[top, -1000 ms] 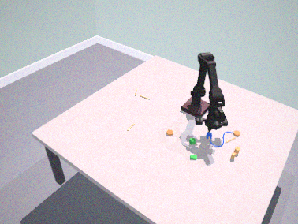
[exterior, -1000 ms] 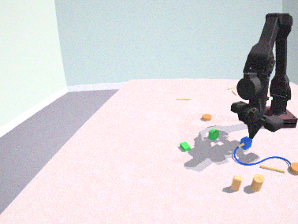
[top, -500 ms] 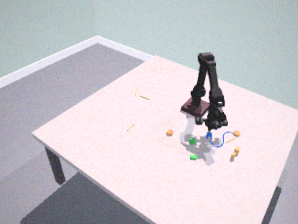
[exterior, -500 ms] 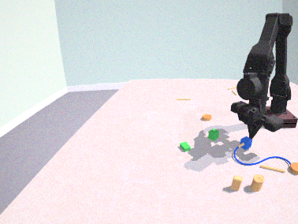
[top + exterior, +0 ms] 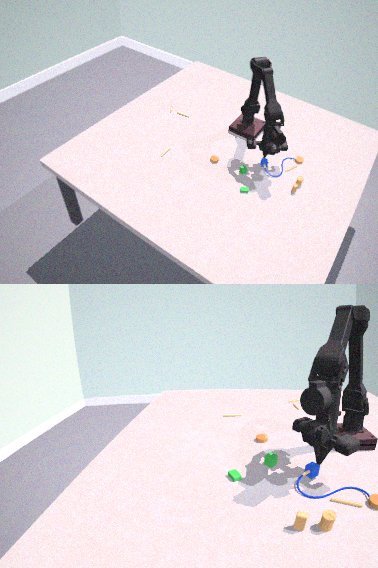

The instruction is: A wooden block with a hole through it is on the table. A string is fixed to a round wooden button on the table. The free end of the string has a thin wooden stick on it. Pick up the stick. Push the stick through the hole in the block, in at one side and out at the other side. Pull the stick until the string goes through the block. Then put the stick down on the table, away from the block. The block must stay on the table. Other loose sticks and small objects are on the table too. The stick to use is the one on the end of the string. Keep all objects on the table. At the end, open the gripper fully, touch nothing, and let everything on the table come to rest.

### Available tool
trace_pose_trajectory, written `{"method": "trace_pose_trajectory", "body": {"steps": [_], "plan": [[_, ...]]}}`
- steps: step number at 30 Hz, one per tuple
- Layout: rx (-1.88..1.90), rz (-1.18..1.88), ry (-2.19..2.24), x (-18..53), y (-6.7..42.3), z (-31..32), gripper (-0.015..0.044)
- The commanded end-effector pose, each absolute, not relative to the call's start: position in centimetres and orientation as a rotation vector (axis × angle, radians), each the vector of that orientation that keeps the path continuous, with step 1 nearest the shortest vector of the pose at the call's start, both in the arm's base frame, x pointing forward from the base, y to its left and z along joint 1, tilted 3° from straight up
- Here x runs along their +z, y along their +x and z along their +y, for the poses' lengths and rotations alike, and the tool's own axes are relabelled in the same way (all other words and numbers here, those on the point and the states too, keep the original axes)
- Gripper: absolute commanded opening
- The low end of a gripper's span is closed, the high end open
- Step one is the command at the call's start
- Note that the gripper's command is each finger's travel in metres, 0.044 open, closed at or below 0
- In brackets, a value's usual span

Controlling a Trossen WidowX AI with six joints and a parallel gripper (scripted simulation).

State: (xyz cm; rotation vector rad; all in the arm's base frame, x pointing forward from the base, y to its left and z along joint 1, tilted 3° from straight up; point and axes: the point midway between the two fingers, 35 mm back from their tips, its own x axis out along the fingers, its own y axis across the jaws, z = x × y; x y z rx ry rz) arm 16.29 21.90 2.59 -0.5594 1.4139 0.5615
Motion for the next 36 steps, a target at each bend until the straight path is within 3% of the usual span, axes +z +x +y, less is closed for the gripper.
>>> {"method": "trace_pose_trajectory", "body": {"steps": [1,28,33,36], "plan": [[0.559,1.413,-0.561,2.6,16.3,21.9,0.0],[0.559,1.413,-0.561,2.6,16.3,21.9,0.0],[0.596,1.339,-0.526,5.3,15.6,21.1,0.0123],[0.625,1.272,-0.497,7.5,14.8,20.2,0.0123]]}}
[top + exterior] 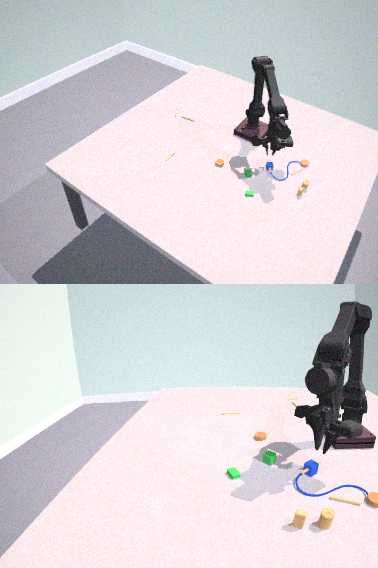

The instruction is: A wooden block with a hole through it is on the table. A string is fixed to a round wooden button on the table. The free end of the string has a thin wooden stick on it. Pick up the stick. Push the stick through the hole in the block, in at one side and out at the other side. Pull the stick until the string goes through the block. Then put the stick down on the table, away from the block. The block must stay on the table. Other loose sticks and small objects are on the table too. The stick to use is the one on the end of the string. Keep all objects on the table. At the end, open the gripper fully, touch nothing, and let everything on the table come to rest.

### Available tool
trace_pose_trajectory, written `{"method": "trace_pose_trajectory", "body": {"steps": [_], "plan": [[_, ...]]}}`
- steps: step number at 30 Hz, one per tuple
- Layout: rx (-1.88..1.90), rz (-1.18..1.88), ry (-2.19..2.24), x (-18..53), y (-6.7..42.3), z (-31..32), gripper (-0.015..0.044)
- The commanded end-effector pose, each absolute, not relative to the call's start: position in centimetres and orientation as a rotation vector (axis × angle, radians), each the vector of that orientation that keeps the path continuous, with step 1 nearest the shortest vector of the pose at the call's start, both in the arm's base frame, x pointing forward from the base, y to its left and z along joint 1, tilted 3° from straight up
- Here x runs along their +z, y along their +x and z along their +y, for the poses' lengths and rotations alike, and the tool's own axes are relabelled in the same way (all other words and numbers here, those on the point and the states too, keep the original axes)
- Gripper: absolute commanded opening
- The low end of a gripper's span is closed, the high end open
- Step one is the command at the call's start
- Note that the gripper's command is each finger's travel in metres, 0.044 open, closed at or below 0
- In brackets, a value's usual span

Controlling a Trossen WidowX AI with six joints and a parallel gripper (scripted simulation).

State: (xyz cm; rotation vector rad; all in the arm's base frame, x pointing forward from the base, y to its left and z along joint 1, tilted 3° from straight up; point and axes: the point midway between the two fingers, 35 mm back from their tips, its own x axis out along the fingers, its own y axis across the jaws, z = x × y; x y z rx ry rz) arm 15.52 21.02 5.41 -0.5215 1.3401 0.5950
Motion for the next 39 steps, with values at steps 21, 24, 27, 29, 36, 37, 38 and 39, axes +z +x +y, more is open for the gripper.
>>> {"method": "trace_pose_trajectory", "body": {"steps": [21,24,27,29,36,37,38,39], "plan": [[0.647,1.219,-0.473,7.2,14.7,20.0,0.0123],[0.647,1.219,-0.473,6.8,14.8,20.1,0.0123],[0.648,1.219,-0.473,6.3,15.0,20.3,0.0123],[0.648,1.218,-0.473,6.0,15.0,20.3,0.0123],[0.648,1.218,-0.473,4.9,15.3,20.6,0.0123],[0.648,1.218,-0.473,4.7,15.3,20.6,0.0123],[0.648,1.218,-0.473,4.5,15.4,20.6,0.0123],[0.648,1.218,-0.473,4.4,15.4,20.7,0.0123]]}}
